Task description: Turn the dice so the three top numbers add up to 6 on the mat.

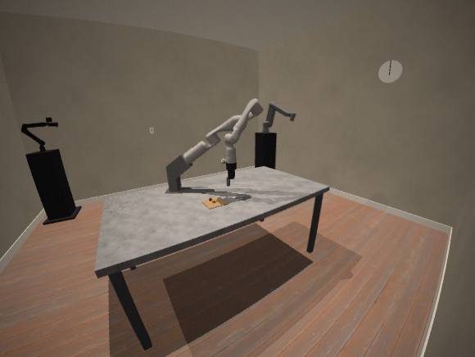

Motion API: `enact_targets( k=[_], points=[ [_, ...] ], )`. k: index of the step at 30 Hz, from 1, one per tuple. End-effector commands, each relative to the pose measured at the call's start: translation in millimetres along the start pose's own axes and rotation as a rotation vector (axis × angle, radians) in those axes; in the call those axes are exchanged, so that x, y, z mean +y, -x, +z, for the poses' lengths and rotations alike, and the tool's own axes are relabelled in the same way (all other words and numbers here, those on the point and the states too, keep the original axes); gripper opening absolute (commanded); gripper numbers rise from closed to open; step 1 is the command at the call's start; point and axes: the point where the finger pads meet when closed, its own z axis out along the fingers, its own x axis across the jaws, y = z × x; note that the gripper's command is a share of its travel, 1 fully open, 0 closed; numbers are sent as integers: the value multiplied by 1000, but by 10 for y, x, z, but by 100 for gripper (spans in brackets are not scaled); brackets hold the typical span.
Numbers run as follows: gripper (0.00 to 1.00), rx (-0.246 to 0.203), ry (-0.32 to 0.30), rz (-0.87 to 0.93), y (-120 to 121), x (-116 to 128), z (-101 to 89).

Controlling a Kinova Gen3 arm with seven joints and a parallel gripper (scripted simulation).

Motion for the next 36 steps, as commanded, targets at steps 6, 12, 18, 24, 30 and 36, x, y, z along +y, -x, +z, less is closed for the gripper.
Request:
enact_targets(
  k=[6,12,18,24,30,36],
  points=[
    [34,-2,2,-103,23,10,-3],
    [34,-2,2,-157,34,15,-3],
    [34,-2,2,-231,48,23,-3],
    [34,-2,3,-297,61,32,-3],
    [34,-2,3,-337,68,37,-3],
    [34,-2,3,-392,78,46,-3]
  ],
)
